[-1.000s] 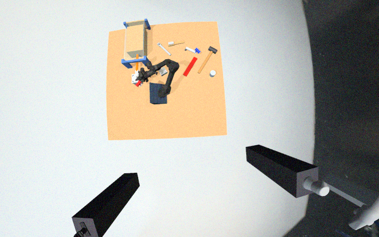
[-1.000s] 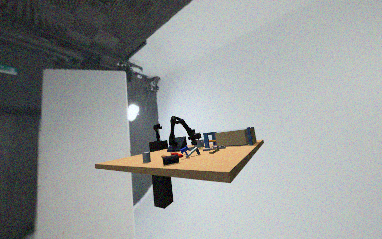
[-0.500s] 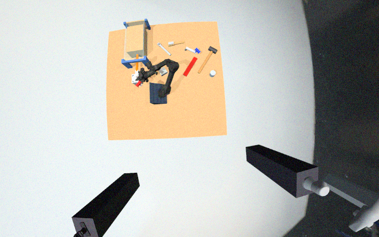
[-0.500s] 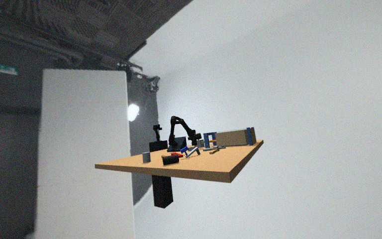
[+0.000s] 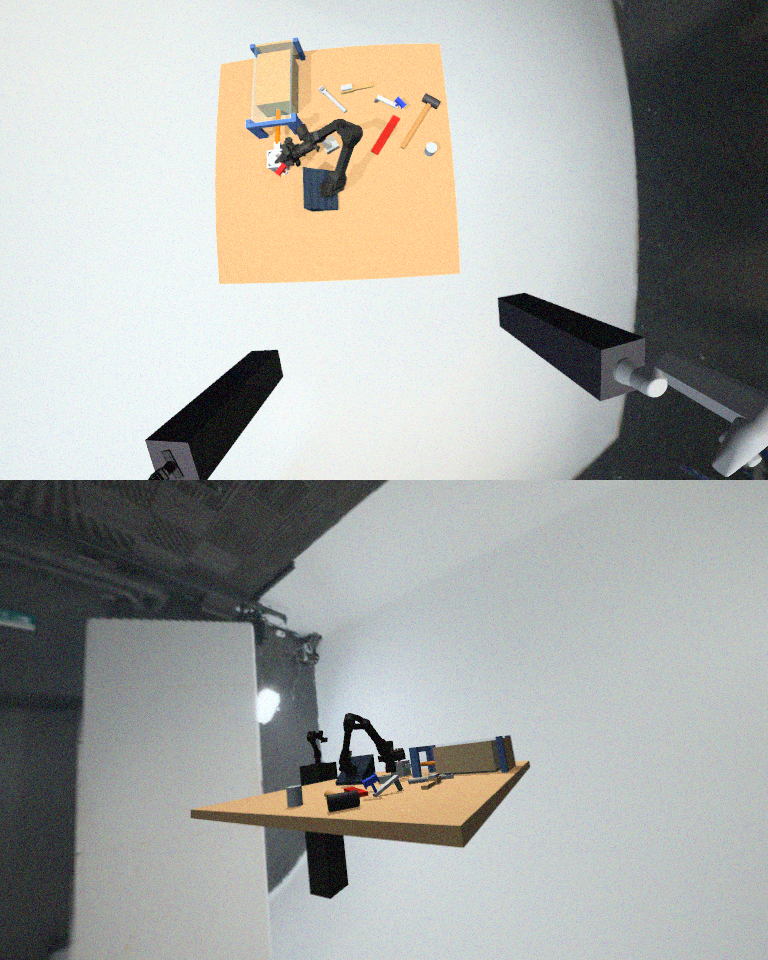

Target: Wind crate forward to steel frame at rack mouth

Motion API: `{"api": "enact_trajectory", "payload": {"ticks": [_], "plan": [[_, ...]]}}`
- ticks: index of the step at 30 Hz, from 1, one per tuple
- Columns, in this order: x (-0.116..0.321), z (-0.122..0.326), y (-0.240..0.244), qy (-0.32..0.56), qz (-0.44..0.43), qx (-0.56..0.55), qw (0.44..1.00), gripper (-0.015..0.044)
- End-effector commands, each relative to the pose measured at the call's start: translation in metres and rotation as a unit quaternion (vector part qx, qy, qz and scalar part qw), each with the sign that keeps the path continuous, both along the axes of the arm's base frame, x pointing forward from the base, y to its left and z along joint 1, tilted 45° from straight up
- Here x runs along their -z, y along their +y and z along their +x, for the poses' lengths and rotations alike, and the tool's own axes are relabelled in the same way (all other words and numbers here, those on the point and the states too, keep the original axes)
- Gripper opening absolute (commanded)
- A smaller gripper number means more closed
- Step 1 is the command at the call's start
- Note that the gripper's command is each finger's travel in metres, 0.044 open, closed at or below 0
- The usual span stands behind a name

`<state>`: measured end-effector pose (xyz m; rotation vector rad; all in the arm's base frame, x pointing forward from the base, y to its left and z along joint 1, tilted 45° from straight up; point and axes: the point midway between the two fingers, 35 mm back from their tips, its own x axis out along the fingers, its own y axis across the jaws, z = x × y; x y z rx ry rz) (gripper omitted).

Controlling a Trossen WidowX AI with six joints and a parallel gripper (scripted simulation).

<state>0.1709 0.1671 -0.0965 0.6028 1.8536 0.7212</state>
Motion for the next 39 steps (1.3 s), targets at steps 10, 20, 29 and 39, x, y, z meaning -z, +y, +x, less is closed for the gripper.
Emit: {"api": "enact_trajectory", "payload": {"ticks": [10,20,29,39], "plan": [[0.004,0.003,-0.002,-0.008,-0.008,-0.003,1.0,0.024],[0.004,0.003,-0.002,-0.008,-0.008,-0.003,1.0,0.024],[0.004,0.003,-0.002,-0.008,-0.008,-0.003,1.0,0.024],[-0.053,0.035,-0.06,-0.001,-0.006,0.001,1.0,0.024]]}}
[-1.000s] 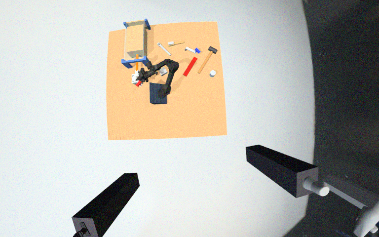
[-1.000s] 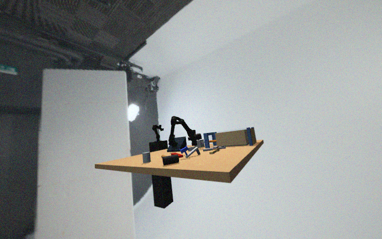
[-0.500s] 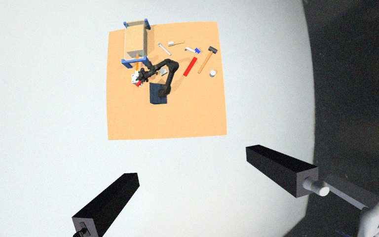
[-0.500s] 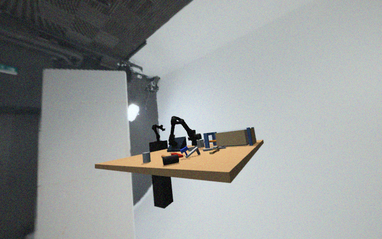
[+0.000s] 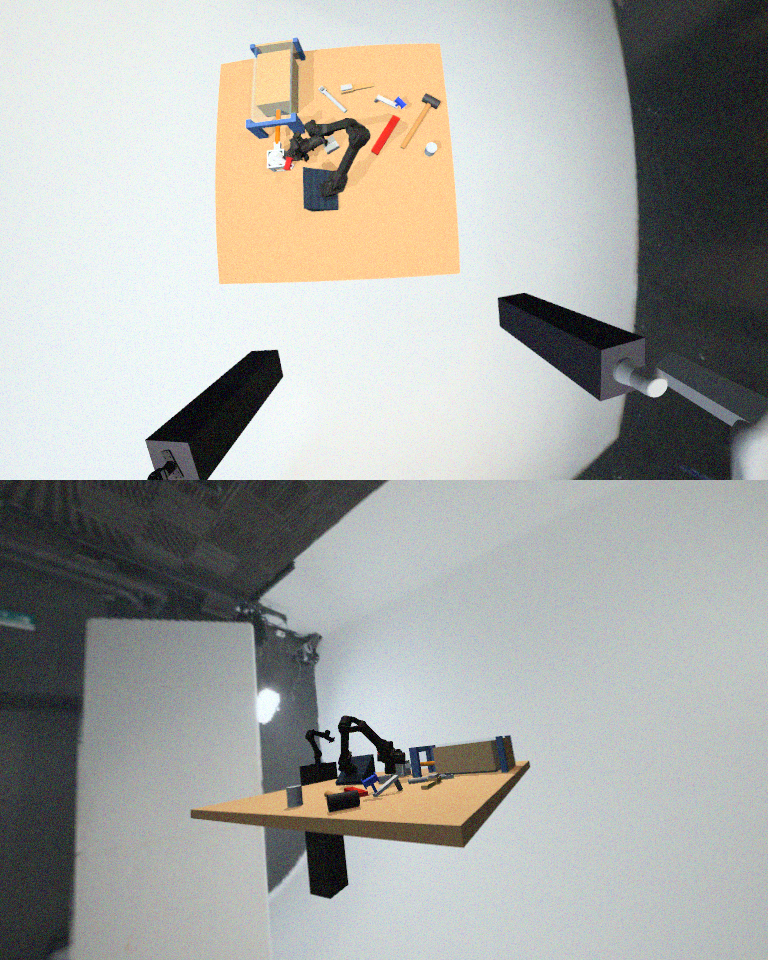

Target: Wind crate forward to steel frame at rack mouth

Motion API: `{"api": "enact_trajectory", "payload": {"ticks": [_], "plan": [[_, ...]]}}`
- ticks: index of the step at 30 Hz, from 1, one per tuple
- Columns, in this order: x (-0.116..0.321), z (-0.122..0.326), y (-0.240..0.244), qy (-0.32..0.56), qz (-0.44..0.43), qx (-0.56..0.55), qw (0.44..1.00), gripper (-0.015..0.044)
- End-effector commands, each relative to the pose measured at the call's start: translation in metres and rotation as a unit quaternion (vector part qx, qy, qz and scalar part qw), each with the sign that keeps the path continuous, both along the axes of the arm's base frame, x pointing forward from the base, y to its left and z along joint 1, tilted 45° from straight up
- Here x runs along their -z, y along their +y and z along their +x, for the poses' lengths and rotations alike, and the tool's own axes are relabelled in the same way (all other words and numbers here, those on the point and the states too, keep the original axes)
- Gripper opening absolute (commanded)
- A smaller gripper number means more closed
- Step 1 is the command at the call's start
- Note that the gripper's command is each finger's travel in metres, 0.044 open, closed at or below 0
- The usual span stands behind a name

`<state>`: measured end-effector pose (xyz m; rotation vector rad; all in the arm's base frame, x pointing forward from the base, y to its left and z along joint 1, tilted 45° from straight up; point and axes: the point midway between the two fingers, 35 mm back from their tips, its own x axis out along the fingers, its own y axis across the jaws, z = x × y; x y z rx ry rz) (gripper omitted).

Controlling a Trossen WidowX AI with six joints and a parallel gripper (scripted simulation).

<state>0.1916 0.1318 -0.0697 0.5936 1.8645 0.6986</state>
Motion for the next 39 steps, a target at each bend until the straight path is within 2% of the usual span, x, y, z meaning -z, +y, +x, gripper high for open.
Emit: {"api": "enact_trajectory", "payload": {"ticks": [1,9,18,36,39], "plan": [[-0.036,0.017,-0.033,-0.004,0.006,0.0,1.0,0.024],[-0.045,0.019,-0.039,-0.003,0.008,0.0,1.0,0.024],[-0.111,0.026,0.031,-0.005,0.01,0.007,1.0,0.024],[-0.11,0.026,0.031,-0.014,0.013,-0.003,1.0,0.024],[-0.106,0.024,0.035,-0.009,-0.01,-0.024,1.0,0.0319]]}}
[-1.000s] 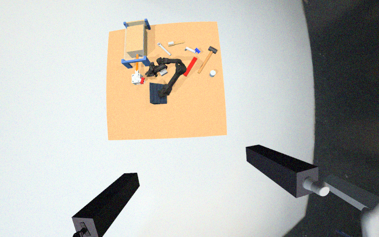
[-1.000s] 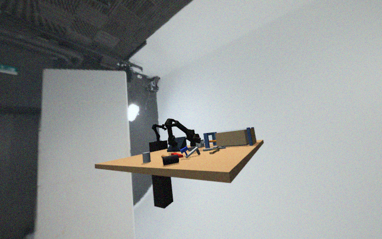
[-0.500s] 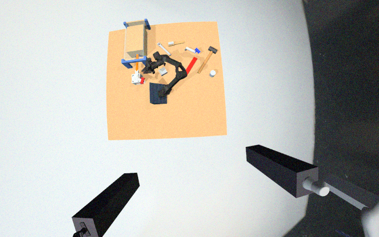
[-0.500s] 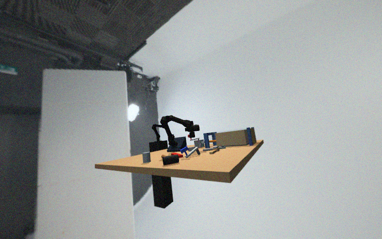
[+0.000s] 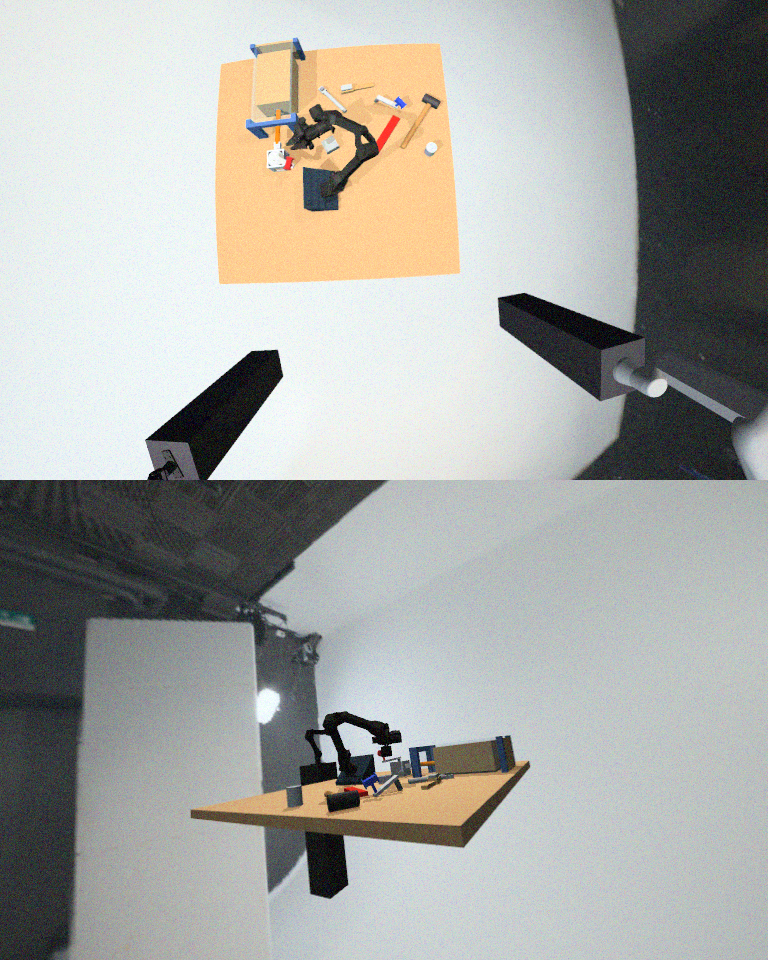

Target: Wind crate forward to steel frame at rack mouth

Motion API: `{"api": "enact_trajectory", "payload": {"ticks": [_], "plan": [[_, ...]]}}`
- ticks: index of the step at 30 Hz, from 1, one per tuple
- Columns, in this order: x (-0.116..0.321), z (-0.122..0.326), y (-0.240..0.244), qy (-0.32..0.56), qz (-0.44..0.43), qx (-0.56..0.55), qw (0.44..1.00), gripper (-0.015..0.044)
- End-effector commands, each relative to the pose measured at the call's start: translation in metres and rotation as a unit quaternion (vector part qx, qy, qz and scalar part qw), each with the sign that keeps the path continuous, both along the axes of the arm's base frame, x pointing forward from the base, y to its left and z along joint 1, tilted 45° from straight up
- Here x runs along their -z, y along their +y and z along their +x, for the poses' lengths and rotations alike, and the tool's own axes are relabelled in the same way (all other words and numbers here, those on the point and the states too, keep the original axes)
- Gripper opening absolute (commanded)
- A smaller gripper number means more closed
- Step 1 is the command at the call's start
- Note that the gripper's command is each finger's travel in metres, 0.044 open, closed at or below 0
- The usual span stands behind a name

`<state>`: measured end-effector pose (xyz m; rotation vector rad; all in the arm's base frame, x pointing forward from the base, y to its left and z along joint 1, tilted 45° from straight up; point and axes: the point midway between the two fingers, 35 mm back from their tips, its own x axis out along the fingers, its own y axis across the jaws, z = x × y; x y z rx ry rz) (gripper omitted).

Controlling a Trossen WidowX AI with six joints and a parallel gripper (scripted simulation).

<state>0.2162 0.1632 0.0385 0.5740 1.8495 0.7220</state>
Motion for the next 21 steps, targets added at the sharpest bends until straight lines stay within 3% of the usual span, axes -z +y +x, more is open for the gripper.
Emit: {"api": "enact_trajectory", "payload": {"ticks": [1,5,10,15,19,21], "plan": [[0.006,-0.001,0.007,0.004,-0.033,-0.032,0.999,0.0345],[0.024,-0.008,0.026,0.008,-0.15,-0.139,0.979,0.044],[0.042,-0.017,0.053,-0.028,-0.308,-0.269,0.912,0.044],[0.047,-0.026,0.078,-0.092,-0.441,-0.389,0.804,0.044],[0.044,-0.032,0.099,-0.15,-0.512,-0.464,0.708,0.044],[0.043,-0.033,0.102,-0.16,-0.521,-0.475,0.691,0.044]]}}
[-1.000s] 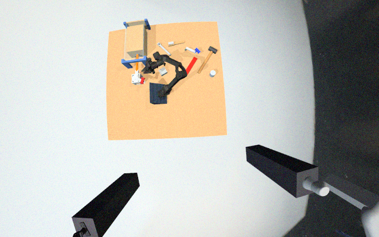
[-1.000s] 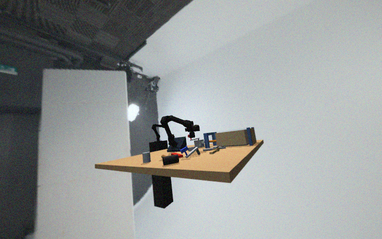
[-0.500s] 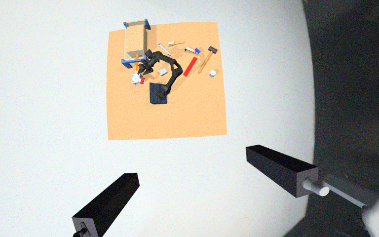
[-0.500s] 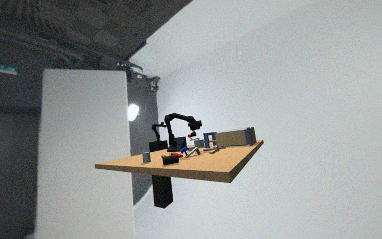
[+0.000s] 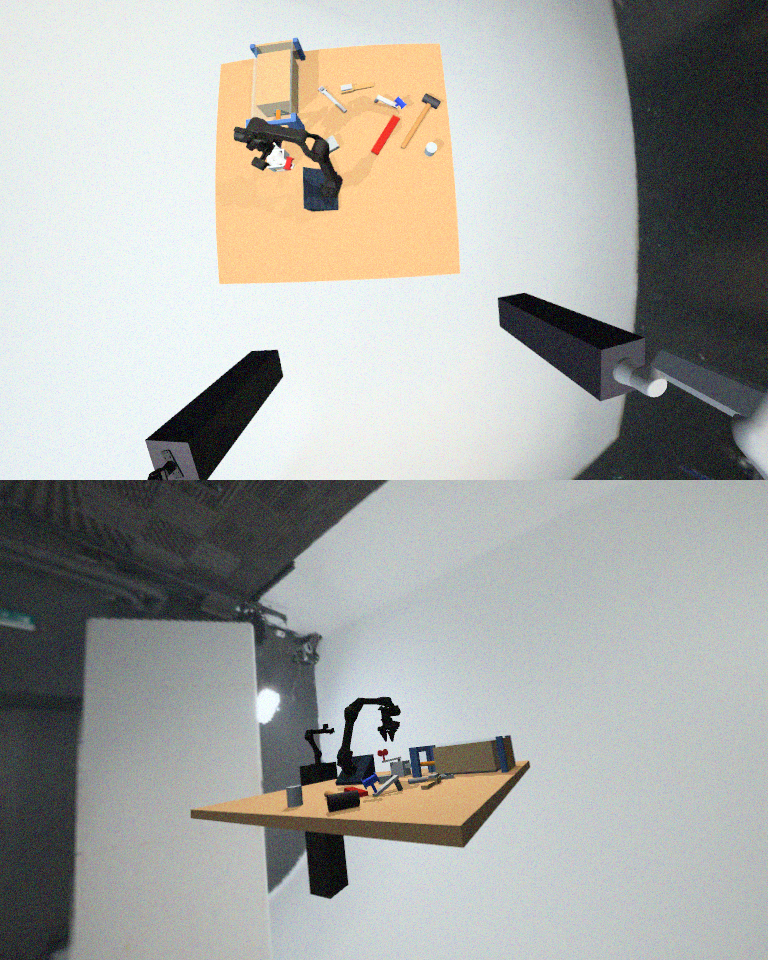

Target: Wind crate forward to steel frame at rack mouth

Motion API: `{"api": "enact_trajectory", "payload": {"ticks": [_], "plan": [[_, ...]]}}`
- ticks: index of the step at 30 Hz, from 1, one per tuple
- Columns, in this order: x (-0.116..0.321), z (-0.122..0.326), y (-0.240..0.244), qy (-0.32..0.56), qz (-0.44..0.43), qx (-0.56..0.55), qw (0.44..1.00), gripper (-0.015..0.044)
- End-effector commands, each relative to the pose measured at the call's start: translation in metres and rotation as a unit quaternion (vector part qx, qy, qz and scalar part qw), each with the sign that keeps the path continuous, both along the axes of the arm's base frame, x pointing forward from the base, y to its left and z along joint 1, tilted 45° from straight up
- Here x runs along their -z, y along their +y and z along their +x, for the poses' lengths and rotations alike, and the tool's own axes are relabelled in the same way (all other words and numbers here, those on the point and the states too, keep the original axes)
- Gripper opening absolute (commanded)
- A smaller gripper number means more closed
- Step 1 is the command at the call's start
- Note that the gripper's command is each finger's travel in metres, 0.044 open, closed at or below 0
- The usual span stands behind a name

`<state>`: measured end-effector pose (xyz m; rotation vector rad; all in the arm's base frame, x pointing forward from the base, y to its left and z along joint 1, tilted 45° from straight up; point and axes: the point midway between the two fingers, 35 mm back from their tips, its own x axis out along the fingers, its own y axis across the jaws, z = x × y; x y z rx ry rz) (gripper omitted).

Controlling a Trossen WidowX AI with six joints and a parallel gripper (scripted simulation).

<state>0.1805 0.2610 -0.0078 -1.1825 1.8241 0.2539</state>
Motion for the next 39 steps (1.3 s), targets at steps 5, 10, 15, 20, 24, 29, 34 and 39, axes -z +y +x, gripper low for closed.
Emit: {"api": "enact_trajectory", "payload": {"ticks": [5,10,15,20,24,29,34,39], "plan": [[-0.003,0.003,0.005,-0.021,-0.025,-0.029,0.999,0.044],[0.009,0.004,-0.008,-0.018,-0.031,-0.03,0.999,0.044],[0.04,0.001,-0.037,-0.01,-0.044,-0.03,0.999,0.044],[0.053,0.0,-0.049,-0.01,-0.044,-0.03,0.999,0.044],[0.066,-0.002,-0.061,-0.01,-0.045,-0.03,0.999,0.044],[0.073,-0.003,-0.066,-0.011,-0.045,-0.03,0.998,0.044],[0.081,-0.004,-0.075,-0.011,-0.045,-0.03,0.998,0.044],[0.084,-0.004,-0.077,-0.011,-0.045,-0.03,0.998,0.044]]}}
